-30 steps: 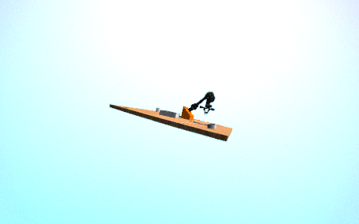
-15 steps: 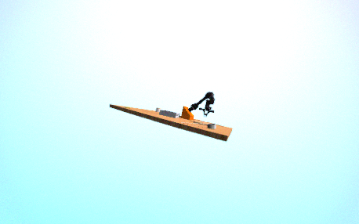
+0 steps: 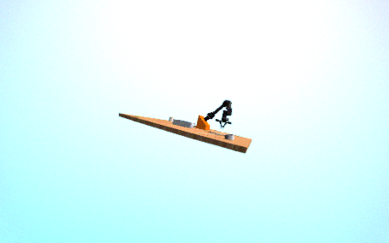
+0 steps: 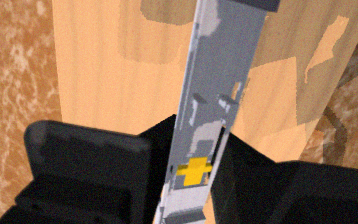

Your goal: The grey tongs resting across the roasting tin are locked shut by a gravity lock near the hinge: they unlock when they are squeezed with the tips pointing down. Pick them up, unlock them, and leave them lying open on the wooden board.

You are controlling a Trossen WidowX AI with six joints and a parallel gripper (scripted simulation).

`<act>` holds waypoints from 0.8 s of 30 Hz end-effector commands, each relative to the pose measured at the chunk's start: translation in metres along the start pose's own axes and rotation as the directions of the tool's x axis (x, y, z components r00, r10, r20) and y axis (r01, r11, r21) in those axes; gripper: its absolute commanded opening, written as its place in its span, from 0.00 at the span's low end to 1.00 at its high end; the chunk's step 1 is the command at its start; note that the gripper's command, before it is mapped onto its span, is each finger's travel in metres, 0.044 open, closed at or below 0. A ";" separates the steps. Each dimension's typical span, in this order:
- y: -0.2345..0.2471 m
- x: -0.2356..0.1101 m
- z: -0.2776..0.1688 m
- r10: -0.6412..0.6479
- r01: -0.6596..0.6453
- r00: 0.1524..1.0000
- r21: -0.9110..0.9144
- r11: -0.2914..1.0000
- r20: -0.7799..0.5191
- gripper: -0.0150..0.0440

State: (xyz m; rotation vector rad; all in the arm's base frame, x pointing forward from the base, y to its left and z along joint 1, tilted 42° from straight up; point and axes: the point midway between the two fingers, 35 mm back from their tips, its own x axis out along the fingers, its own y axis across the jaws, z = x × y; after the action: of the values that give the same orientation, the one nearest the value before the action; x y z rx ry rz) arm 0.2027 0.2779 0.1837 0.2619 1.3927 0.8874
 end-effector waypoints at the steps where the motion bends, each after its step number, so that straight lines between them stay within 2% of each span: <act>1: -0.001 0.008 -0.001 -0.005 0.005 1.000 0.006 1.000 0.002 0.00; 12: -0.001 0.015 -0.002 -0.003 0.003 1.000 0.006 1.000 0.002 0.00; 24: 0.000 0.014 -0.002 0.001 -0.001 1.000 0.002 1.000 -0.001 0.53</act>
State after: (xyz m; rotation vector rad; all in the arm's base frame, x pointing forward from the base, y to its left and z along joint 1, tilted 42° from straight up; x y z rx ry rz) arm 0.1998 0.2867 0.1727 0.2644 1.3947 0.8869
